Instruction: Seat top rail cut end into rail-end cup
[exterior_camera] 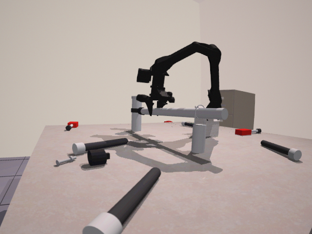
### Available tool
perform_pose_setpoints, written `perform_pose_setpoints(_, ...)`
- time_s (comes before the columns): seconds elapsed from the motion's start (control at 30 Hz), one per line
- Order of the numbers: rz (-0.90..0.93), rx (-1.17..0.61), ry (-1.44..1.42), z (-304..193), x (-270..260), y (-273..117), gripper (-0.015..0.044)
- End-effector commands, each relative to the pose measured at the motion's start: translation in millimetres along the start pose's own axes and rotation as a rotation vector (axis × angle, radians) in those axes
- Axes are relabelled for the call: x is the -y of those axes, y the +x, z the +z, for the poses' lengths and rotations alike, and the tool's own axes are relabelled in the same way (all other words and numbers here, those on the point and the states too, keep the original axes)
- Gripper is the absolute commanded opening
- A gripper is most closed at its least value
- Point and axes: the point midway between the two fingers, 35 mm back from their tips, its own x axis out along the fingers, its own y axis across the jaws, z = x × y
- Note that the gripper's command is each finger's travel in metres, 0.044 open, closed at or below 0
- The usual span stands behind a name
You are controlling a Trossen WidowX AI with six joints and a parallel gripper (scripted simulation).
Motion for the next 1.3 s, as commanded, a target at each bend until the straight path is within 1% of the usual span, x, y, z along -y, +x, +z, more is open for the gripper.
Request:
perform_pose_setpoints(0.0,0.0,0.0,0.0,0,0,0,0.0)
perform_pose_setpoints(1.27,-0.001,-0.002,0.0,-25,-1,-1,0.0)
